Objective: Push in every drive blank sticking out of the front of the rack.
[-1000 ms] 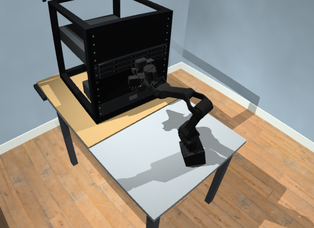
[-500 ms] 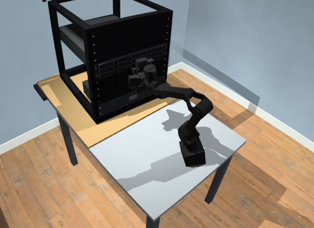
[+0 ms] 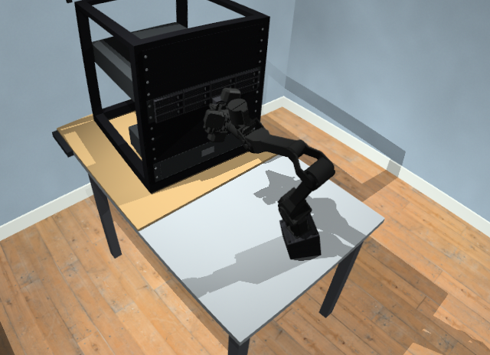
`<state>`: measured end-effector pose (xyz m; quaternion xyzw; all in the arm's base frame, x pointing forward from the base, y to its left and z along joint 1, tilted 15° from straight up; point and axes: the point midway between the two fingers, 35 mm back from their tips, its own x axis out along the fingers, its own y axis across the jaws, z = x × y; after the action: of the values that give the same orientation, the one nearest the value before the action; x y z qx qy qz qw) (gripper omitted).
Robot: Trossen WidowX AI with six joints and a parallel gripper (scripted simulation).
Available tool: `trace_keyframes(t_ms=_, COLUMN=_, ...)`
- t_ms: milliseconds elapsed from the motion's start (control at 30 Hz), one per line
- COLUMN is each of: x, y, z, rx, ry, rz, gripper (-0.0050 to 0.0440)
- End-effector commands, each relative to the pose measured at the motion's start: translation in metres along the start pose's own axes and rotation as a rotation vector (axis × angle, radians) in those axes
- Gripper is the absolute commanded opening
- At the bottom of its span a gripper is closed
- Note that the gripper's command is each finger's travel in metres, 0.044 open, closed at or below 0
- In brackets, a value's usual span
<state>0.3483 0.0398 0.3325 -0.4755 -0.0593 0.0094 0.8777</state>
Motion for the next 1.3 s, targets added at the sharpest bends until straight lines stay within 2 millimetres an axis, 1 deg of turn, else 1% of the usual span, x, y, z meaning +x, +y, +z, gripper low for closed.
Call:
trace_keyframes(t_ms=0, x=-0.007, y=-0.004, z=-0.004, rx=0.125, ry=0.006, rz=-0.003, gripper=-0.0050)
trace_keyframes(t_ms=133, x=-0.012, y=-0.007, z=-0.010, rx=0.270, ry=0.019, rz=-0.005, gripper=-0.0050)
trace_keyframes(t_ms=200, x=-0.012, y=-0.007, z=-0.010, rx=0.270, ry=0.019, rz=-0.005, gripper=-0.0050)
trace_keyframes(t_ms=500, x=-0.023, y=-0.011, z=-0.021, rx=0.595, ry=0.047, rz=-0.017, gripper=-0.0050)
trace_keyframes(t_ms=700, x=-0.029, y=-0.013, z=-0.028, rx=0.776, ry=0.062, rz=-0.028, gripper=-0.0050)
trace_keyframes(t_ms=767, x=-0.029, y=-0.013, z=-0.028, rx=0.776, ry=0.062, rz=-0.028, gripper=-0.0050)
trace_keyframes(t_ms=1033, x=-0.034, y=-0.015, z=-0.033, rx=0.933, ry=0.074, rz=-0.039, gripper=-0.0050)
trace_keyframes(t_ms=1267, x=-0.036, y=-0.015, z=-0.035, rx=0.986, ry=0.078, rz=-0.044, gripper=-0.0050)
